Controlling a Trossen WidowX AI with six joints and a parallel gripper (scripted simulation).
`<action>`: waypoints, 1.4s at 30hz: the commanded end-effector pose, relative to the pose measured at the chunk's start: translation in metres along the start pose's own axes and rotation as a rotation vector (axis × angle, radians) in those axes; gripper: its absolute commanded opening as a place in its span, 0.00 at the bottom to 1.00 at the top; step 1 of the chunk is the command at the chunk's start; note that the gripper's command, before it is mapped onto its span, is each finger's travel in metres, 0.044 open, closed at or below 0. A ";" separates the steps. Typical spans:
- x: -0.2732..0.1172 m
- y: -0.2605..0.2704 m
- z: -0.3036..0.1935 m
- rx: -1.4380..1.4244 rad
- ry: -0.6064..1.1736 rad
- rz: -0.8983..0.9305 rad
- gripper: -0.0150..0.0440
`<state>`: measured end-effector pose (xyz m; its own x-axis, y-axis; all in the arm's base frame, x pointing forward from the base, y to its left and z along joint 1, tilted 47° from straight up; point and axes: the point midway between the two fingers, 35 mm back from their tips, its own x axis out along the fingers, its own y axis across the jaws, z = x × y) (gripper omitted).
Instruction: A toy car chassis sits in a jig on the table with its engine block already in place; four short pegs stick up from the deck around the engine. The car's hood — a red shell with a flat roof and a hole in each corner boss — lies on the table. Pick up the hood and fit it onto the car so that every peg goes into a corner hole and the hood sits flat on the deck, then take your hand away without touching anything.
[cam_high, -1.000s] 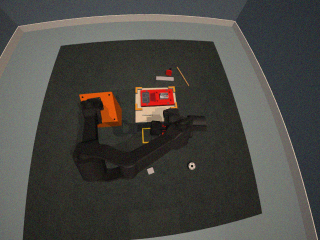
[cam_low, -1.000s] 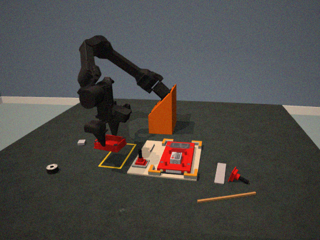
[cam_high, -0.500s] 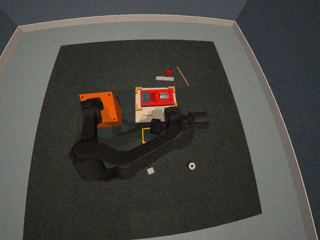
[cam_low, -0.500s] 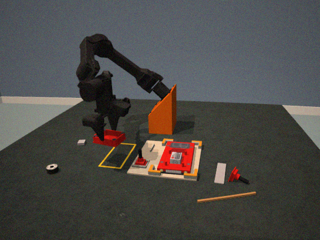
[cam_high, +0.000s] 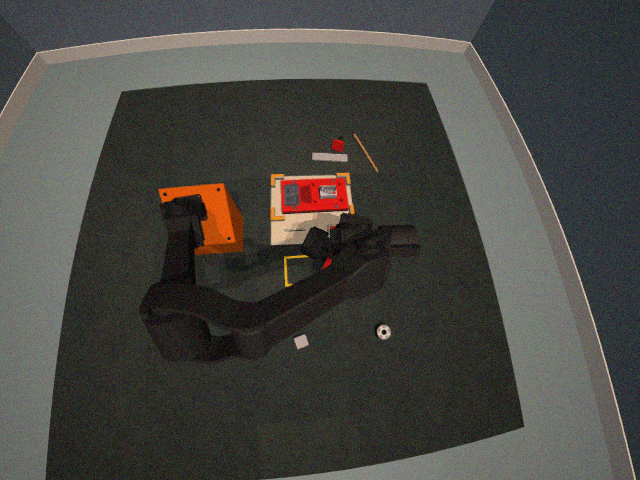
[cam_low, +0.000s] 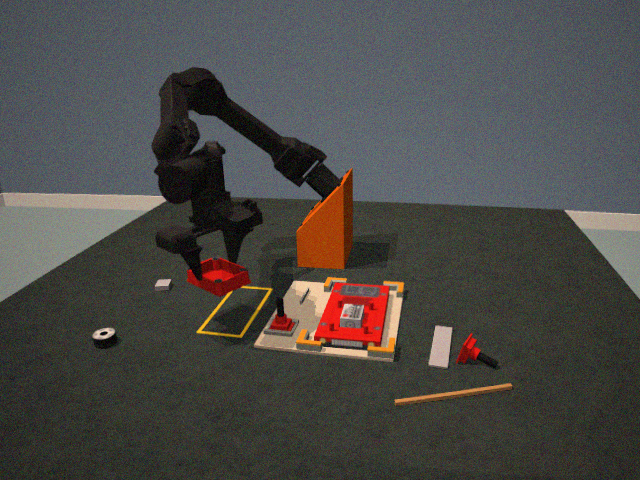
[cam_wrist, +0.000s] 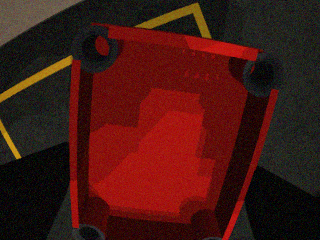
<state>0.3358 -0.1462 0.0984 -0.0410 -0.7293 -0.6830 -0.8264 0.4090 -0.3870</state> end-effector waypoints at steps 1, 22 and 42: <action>0.000 0.000 0.000 0.078 0.003 0.000 0.25; -0.001 -0.002 0.001 0.549 0.005 -0.002 0.25; -0.002 -0.004 0.001 0.998 0.005 -0.005 0.25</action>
<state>0.3398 -0.1455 0.0999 -0.0408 -0.7297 -0.6825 -0.0315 0.6837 -0.7291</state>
